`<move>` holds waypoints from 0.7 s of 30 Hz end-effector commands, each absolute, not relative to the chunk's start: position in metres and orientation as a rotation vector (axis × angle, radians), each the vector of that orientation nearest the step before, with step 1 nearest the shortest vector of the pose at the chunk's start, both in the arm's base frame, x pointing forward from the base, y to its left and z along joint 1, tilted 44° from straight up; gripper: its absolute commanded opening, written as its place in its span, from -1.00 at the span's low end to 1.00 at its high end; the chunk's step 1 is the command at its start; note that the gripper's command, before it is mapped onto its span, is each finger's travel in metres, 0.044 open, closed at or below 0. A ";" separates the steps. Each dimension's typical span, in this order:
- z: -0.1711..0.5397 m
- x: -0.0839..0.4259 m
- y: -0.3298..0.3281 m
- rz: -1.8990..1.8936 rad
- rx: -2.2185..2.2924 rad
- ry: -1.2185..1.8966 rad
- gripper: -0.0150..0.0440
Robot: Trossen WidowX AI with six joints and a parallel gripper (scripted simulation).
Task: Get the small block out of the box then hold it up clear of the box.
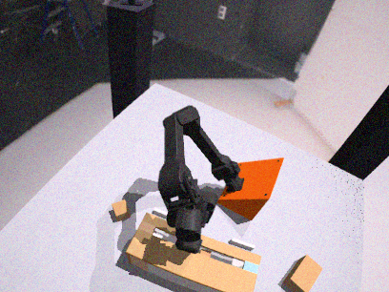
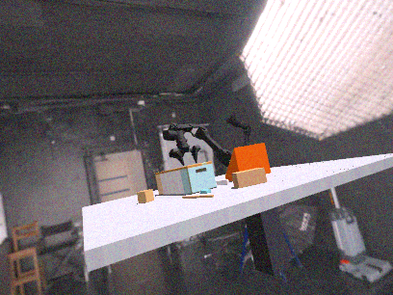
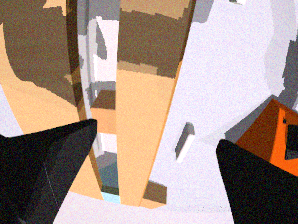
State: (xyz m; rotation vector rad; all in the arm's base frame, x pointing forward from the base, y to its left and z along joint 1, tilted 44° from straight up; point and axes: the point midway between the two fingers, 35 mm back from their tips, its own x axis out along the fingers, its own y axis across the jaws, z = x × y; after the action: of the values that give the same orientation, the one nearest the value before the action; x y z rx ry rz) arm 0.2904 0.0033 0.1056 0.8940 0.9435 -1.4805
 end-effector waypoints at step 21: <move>0.079 0.283 -0.026 -1.482 0.883 0.944 0.86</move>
State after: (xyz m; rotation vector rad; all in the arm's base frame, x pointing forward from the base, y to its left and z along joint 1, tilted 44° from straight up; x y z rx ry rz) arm 0.2857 -0.0218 0.0826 0.8935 0.9416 -1.4803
